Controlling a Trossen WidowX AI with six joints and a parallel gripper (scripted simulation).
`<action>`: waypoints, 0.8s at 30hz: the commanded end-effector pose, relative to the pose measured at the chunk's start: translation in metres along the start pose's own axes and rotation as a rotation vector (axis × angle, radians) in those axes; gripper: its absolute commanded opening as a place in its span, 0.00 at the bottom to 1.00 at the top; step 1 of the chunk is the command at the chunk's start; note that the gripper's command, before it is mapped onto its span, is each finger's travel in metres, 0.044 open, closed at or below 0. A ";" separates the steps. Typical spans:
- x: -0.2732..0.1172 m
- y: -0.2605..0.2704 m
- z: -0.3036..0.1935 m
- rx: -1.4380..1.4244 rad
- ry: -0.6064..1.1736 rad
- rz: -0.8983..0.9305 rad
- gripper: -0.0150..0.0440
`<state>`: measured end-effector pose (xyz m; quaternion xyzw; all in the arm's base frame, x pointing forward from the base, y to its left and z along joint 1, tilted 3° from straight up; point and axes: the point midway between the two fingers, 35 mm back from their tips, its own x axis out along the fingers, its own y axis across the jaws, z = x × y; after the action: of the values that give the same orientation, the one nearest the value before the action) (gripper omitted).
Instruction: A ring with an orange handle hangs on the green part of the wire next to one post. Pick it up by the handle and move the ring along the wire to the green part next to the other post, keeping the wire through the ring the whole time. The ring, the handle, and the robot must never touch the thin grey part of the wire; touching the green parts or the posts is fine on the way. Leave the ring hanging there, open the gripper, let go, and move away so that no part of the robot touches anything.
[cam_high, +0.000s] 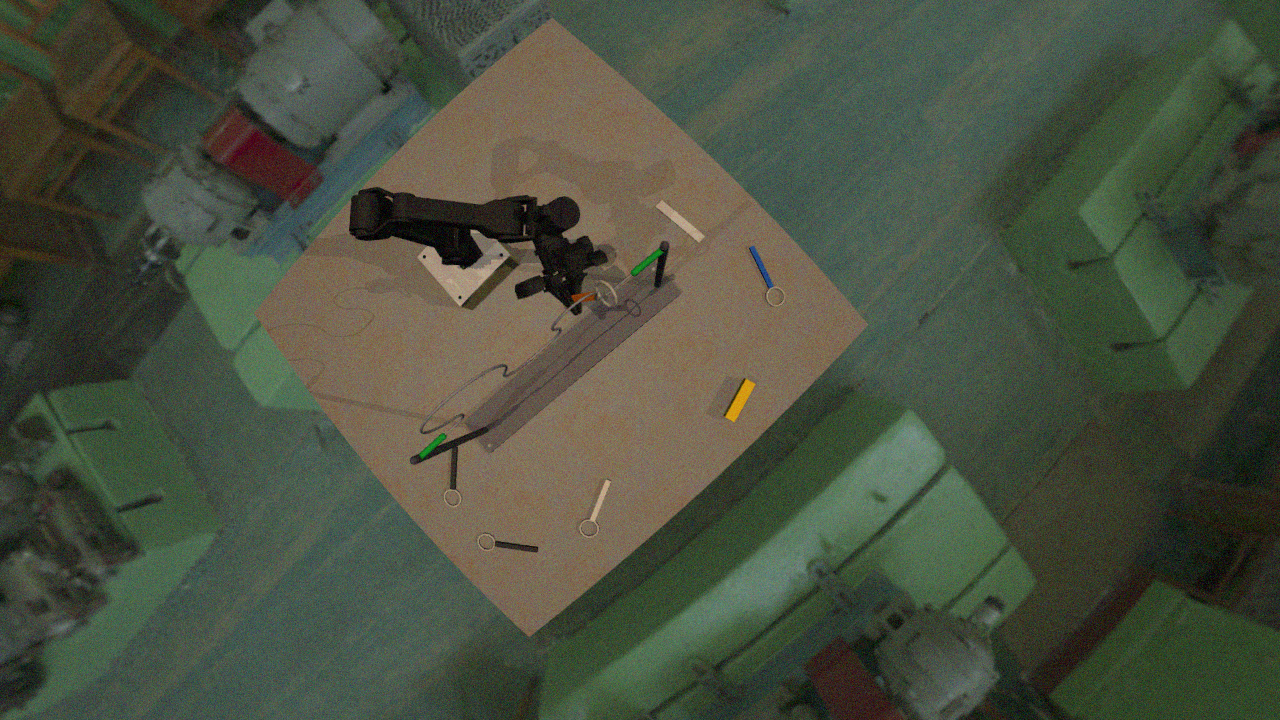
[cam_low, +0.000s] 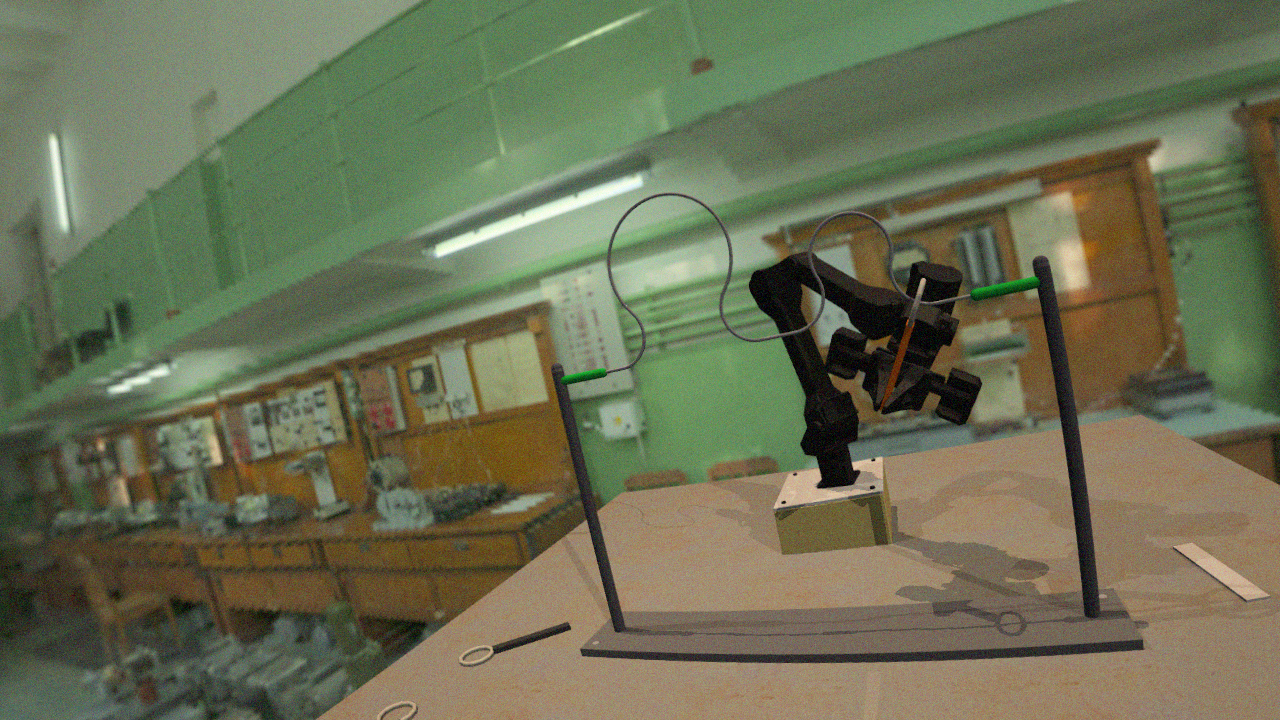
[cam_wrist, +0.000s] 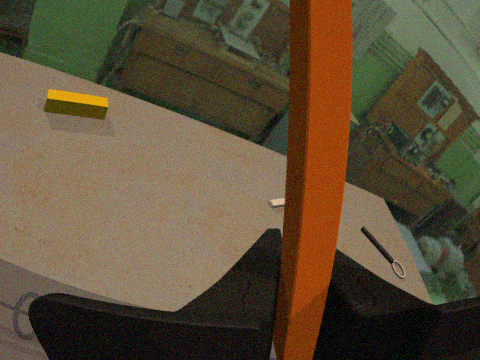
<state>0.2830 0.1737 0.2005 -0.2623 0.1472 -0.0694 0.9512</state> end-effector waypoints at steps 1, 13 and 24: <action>-0.002 0.016 0.002 0.083 0.011 0.039 0.00; -0.010 0.052 0.010 0.297 0.040 0.136 0.00; -0.018 0.074 0.020 0.407 0.054 0.185 0.00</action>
<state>0.2766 0.2417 0.1829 -0.0622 0.1763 -0.0210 0.9821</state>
